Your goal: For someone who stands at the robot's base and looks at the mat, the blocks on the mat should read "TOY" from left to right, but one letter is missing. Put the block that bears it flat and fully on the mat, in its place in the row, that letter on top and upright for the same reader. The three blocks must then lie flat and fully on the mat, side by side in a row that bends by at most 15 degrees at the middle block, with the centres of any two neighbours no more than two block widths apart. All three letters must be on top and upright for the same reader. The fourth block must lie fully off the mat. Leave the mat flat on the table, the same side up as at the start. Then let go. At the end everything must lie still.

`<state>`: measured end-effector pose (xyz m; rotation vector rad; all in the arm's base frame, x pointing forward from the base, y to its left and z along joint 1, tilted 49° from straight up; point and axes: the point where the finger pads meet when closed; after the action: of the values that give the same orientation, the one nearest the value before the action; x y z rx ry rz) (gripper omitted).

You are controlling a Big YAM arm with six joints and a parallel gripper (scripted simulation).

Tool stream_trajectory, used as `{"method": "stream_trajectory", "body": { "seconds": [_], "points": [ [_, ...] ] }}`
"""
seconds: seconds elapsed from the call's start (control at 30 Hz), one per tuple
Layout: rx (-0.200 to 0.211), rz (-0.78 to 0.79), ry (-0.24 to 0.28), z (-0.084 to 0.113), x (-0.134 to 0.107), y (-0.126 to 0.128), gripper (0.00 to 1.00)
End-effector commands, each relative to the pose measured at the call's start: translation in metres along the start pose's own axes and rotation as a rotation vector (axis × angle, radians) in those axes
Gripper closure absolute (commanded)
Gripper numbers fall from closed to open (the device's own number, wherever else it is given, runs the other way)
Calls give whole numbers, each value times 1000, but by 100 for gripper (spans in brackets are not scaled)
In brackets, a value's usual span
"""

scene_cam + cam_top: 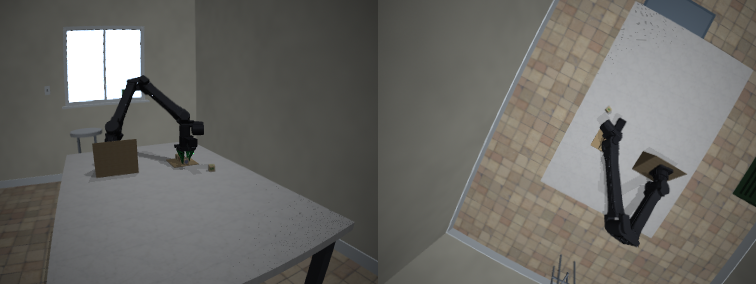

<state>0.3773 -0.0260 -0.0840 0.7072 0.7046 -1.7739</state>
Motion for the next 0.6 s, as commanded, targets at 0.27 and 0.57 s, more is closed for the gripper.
{"method": "stream_trajectory", "body": {
  "seconds": [0.27, 0.57],
  "points": [
    [23, 34, -6, 4, -11, 11, 75],
    [21, 33, -6, 3, -10, 11, 75]
  ]
}}
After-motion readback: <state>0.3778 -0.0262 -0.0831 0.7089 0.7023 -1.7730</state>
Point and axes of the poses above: the point where the finger pads meet when closed, its own z axis back along the fingers, its own y axis across the jaws, x = y × z, and after that the axes turned 11 degrees about -z, right-handed
